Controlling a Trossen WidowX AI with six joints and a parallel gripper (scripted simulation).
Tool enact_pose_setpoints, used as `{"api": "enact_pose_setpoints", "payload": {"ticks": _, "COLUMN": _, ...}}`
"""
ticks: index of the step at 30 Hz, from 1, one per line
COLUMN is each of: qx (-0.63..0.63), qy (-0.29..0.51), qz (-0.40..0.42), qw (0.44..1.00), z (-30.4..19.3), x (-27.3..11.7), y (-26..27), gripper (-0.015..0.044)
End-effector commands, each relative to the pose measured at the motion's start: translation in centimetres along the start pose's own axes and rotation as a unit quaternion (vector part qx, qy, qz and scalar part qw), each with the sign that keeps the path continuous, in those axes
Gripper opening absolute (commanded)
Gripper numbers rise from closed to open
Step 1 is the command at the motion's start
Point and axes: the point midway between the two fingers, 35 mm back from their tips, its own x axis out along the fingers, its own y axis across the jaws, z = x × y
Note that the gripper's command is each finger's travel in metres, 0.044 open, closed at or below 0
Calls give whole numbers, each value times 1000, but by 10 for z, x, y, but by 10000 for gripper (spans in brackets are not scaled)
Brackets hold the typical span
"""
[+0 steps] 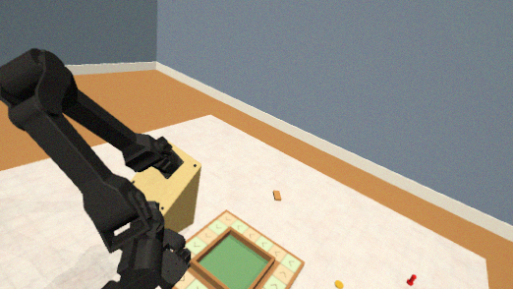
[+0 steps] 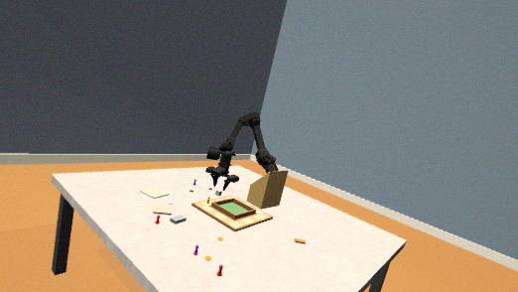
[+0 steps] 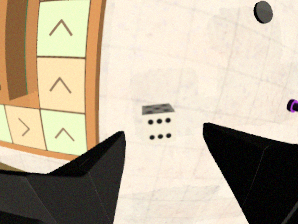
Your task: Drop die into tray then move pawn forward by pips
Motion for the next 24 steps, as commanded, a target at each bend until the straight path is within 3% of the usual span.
{"api": "enact_pose_setpoints", "payload": {"ticks": 1, "qx": -4, "qy": 0, "qz": 4, "qw": 1000, "z": 0, "x": 7, "y": 2, "gripper": 275}}
{"api": "enact_pose_setpoints", "payload": {"ticks": 14, "qx": -4, "qy": 1, "qz": 3, "qw": 1000, "z": -2, "x": 26, "y": 3, "gripper": 275}}
{"api": "enact_pose_setpoints", "payload": {"ticks": 20, "qx": -4, "qy": 1, "qz": 3, "qw": 1000, "z": -2, "x": 26, "y": 3, "gripper": 117}}
{"api": "enact_pose_setpoints", "payload": {"ticks": 24, "qx": -4, "qy": 1, "qz": 3, "qw": 1000, "z": -2, "x": 26, "y": 3, "gripper": 91}}
